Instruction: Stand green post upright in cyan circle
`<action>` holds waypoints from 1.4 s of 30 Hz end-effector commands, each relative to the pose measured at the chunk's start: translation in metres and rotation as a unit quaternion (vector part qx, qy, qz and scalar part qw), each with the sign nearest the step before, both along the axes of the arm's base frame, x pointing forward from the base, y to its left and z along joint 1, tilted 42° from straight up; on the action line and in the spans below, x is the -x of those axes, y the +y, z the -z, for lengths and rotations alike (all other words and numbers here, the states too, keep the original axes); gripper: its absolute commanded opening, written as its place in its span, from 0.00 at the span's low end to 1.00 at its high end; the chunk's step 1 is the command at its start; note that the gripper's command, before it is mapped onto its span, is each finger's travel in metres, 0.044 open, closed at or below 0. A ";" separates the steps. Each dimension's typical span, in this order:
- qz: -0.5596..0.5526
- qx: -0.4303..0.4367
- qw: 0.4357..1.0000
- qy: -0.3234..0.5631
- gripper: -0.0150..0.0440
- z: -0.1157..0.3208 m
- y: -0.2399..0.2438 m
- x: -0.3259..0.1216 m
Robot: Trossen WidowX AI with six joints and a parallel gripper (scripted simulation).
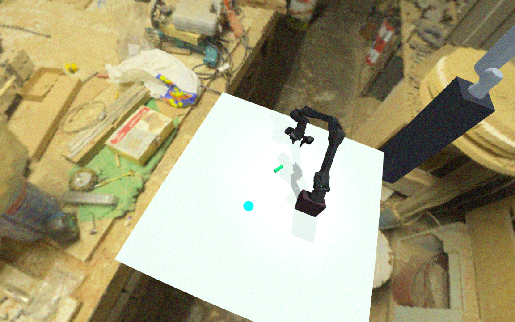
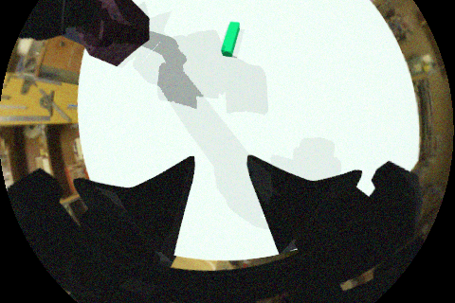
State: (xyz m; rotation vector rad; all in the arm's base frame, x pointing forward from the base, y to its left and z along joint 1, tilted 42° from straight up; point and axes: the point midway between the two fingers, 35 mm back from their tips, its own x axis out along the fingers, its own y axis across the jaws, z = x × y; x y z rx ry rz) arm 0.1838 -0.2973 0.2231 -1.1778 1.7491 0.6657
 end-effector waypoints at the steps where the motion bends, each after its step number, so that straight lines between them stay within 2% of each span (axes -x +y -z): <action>1: 0.016 0.022 1.000 -0.007 0.65 0.018 0.029 -0.025; 11: 0.037 0.082 0.995 -0.040 0.65 0.061 0.107 -0.064; 21: 0.042 0.142 0.983 -0.105 0.65 0.097 0.178 -0.071; 29: 0.042 0.142 0.983 -0.105 0.65 0.103 0.174 -0.072; 38: 0.043 0.144 0.983 -0.103 0.65 0.175 0.110 -0.071; 42: 0.041 0.145 0.983 -0.106 0.65 0.185 0.100 -0.069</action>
